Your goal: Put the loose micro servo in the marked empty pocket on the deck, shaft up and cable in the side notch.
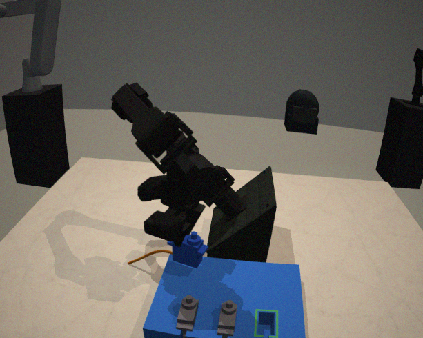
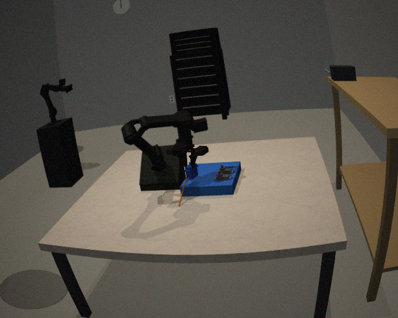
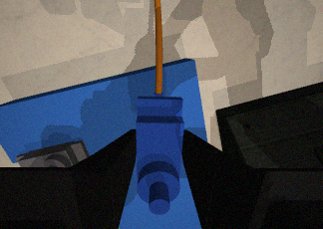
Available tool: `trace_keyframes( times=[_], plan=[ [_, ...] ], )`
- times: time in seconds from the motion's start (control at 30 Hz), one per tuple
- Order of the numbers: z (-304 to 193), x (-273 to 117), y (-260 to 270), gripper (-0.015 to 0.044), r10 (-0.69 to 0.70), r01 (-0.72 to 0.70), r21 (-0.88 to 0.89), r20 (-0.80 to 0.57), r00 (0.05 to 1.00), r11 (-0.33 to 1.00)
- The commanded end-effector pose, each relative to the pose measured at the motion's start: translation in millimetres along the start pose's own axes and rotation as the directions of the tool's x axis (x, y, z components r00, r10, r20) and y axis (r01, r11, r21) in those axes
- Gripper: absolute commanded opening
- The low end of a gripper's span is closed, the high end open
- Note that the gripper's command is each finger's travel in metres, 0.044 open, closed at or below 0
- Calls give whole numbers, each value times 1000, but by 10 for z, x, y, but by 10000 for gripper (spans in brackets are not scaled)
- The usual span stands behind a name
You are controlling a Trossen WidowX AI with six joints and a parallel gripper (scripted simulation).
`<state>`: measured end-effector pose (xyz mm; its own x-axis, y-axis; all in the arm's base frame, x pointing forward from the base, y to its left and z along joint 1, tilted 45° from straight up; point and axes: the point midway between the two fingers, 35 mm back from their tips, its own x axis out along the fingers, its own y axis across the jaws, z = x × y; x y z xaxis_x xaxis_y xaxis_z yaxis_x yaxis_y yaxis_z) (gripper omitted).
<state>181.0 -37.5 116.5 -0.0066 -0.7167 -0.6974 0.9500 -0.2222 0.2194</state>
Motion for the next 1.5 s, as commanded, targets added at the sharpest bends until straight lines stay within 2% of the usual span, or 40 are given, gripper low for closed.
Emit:
trace_keyframes(
  times=[0.0,0.77,1.47],
  plan=[
    [20,-18,-2,0,3,-3,12,-12,1000,1000],
    [-248,-24,371,0,5,-4,14,-13,1000,1000],
    [-1162,-40,128,0,4,-3,15,-19,1000,1000]
  ],
)
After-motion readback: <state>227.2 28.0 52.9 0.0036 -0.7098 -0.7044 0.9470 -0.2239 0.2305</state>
